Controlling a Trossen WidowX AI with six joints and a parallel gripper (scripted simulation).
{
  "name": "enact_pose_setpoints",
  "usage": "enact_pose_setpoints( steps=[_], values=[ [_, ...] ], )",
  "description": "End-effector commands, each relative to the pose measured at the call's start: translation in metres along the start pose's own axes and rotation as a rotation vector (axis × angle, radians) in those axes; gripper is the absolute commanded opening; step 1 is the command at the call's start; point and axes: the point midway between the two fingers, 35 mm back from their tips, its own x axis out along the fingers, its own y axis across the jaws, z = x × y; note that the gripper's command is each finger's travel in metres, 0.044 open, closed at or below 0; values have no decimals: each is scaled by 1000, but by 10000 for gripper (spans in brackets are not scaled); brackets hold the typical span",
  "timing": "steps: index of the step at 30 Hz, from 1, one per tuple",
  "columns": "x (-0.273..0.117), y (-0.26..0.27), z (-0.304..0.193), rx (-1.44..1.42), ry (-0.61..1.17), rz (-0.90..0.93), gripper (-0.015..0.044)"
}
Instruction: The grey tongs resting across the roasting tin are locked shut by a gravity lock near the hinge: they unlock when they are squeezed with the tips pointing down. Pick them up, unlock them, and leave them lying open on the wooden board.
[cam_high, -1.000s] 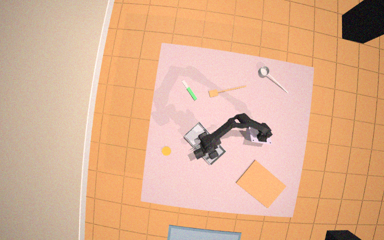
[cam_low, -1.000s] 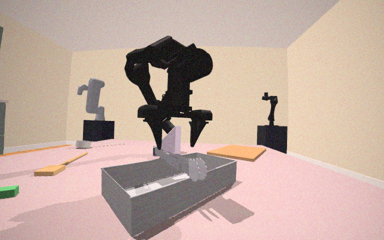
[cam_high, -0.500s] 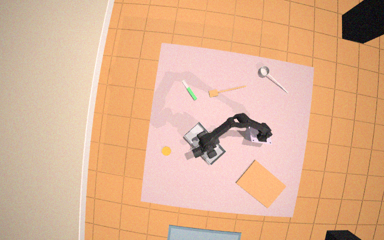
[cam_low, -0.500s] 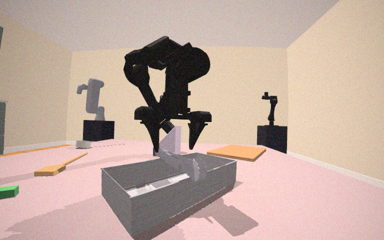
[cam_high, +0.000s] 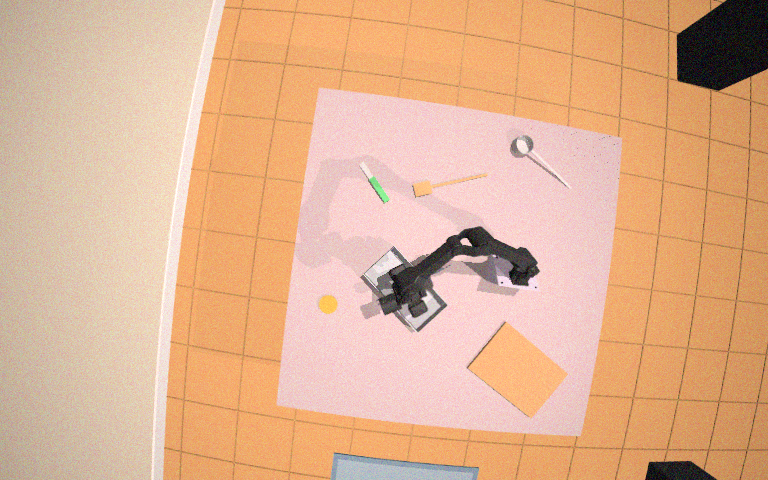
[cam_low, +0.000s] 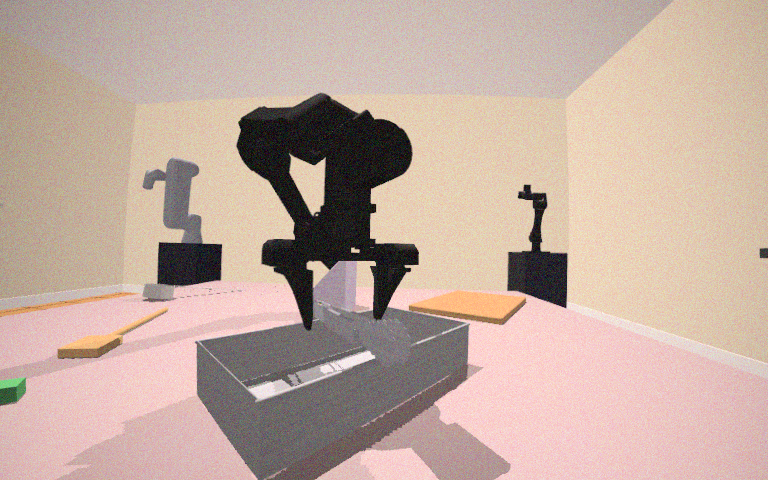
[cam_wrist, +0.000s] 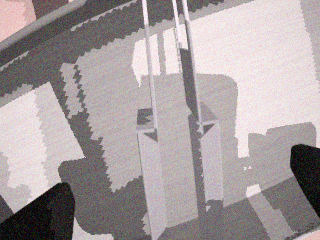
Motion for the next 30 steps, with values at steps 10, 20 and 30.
enact_pose_setpoints(
  steps=[10, 20, 30],
  values=[
    [23, -2, 3, -11, -8, 3, 440],
    [39, -2, 4, -11, -10, 5, 440],
    [37, 0, 2, 0, -4, 2, 256]
  ],
)
